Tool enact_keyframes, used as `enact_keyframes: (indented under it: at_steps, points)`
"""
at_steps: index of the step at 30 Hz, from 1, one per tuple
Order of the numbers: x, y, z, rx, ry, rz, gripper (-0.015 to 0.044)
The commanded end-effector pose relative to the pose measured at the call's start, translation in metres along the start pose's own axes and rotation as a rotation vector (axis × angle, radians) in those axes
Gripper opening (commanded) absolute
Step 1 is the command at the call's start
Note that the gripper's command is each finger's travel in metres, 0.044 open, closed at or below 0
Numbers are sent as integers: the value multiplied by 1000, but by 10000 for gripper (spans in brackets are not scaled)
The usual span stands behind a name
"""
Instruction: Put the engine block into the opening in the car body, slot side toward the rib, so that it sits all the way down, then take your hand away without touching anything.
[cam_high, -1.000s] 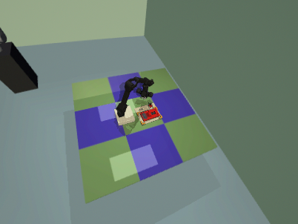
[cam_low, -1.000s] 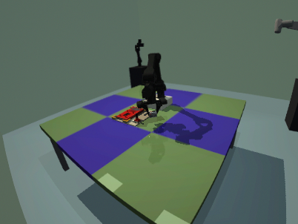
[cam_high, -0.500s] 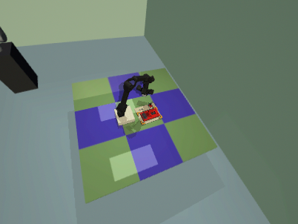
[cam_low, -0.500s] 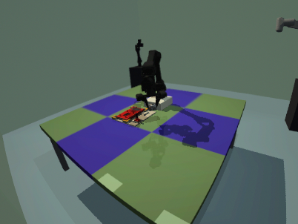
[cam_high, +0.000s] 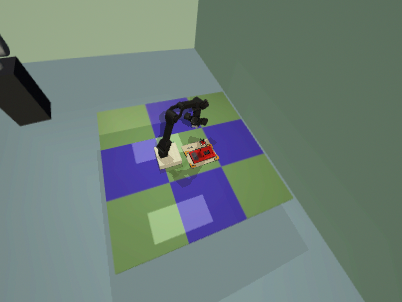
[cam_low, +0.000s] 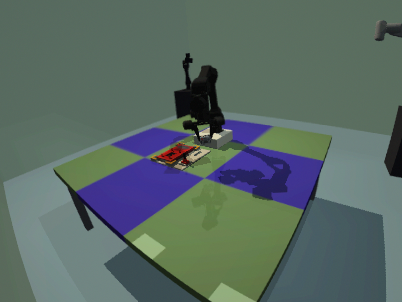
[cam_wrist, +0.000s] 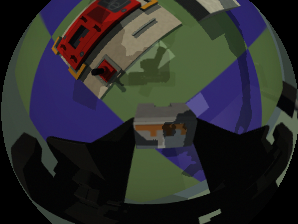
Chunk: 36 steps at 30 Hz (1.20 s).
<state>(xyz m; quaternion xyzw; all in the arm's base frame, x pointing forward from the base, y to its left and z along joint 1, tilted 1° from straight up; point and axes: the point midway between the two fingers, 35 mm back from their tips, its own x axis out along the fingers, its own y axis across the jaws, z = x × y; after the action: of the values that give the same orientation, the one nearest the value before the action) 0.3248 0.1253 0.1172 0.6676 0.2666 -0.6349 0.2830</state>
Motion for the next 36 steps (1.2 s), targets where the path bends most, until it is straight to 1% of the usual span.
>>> enact_keyframes:
  at_steps: [1,5,12,16,32,36]
  points:
    - [10,-1,3,5,-6,-2,0]
    - [10,-1,3,5,-2,-2,0]
    - [8,-1,4,6,64,-2,0]
    - [9,-1,7,9,163,-5,0]
    - [17,0,24,7,695,-1,0]
    - [17,-1,26,4,717,1,0]
